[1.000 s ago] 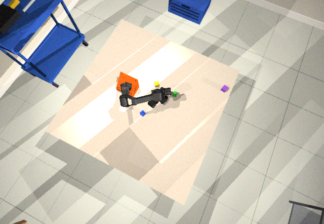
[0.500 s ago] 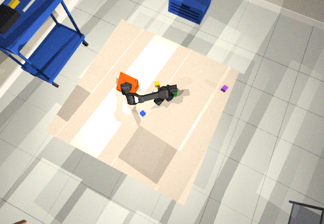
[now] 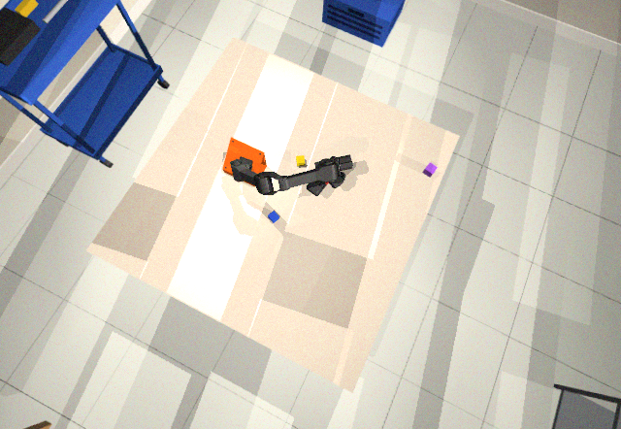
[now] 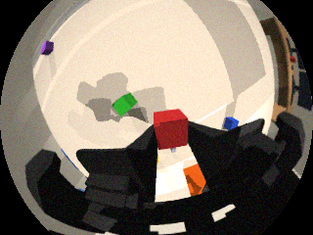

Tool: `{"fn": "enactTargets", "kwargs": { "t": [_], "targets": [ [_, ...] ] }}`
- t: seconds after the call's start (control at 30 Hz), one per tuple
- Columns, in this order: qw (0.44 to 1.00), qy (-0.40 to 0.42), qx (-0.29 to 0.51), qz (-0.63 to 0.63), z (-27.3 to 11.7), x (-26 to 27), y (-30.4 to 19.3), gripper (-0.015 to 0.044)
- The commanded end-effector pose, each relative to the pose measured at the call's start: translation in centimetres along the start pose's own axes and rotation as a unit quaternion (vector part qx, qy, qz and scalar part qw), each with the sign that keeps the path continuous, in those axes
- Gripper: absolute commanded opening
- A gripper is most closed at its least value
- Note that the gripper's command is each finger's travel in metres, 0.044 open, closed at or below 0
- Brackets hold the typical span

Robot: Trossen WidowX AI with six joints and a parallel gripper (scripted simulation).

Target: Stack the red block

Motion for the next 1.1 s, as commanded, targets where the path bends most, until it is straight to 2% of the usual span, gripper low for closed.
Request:
{"fn": "enactTargets", "kwargs": {
  "t": [0.0,0.63,1.07],
  "targets": [
    [1.0,0.002,0.0,0.001,-0.1,1.4,0.3,0.0],
    [1.0,0.001,0.0,0.006,0.9,7.6,1.1,0.0],
    [1.0,0.0,0.0,0.006,3.6,7.9,1.1,0.0]
  ]
}}
Point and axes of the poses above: the point midway between the two fingers, 35 mm back from their tips, its own z axis out along the fingers, its own x axis across the jaws, y = z × x, the point moved 10 cm from there along -z, back along the fingers, and after that the axes turned 2 degrees about z, right-handed, at the moved point
